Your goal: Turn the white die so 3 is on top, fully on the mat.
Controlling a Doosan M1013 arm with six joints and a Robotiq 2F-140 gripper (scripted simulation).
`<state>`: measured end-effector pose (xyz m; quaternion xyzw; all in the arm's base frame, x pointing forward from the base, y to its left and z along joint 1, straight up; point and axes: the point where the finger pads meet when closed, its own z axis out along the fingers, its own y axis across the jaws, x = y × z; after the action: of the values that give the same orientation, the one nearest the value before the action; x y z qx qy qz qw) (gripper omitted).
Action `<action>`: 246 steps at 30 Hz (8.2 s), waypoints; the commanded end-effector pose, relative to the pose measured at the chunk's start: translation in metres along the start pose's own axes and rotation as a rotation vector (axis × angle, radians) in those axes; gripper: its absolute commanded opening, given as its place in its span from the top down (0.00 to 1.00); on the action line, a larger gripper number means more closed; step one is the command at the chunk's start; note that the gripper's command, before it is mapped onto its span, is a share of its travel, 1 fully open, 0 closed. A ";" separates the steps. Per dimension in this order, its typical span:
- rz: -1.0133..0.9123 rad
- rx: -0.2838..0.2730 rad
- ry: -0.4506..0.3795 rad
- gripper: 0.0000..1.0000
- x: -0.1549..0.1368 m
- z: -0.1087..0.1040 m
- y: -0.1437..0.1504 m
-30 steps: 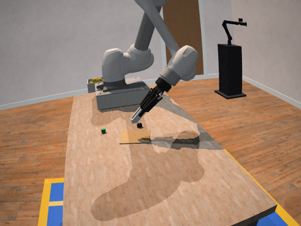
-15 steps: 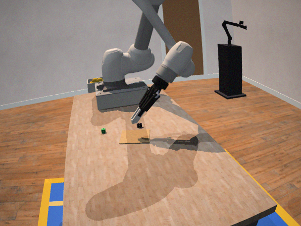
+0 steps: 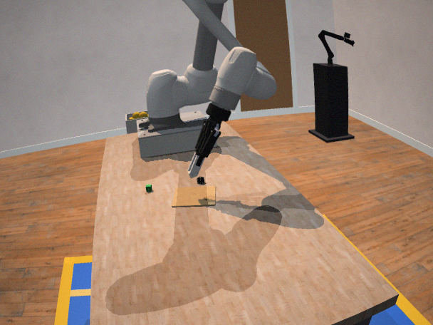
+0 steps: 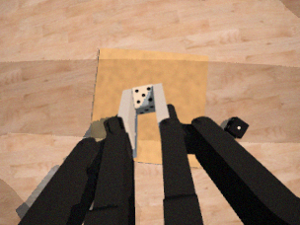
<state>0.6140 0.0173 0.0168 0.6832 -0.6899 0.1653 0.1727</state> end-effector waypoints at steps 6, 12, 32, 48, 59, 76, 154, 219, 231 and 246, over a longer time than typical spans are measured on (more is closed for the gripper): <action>-0.002 0.001 -0.198 0.91 0.003 0.000 0.000; -0.001 0.005 -0.225 0.91 0.009 0.000 -0.001; -0.004 -0.006 -0.536 0.91 0.017 0.005 0.001; -0.003 -0.001 -0.775 0.91 0.025 0.009 0.000; -0.003 0.005 -1.005 0.91 0.029 0.013 -0.002; -0.004 0.005 -1.267 0.91 0.034 0.021 -0.002; -0.004 0.005 -1.267 0.91 0.005 0.079 -0.002; -0.004 0.005 -1.267 0.91 0.002 0.084 -0.002; -0.004 0.005 -1.267 0.91 0.002 0.084 -0.002; -0.004 0.005 -1.267 0.91 0.002 0.084 -0.002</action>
<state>0.6149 -0.0240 -0.0572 0.6501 -0.6569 -0.2698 -0.2704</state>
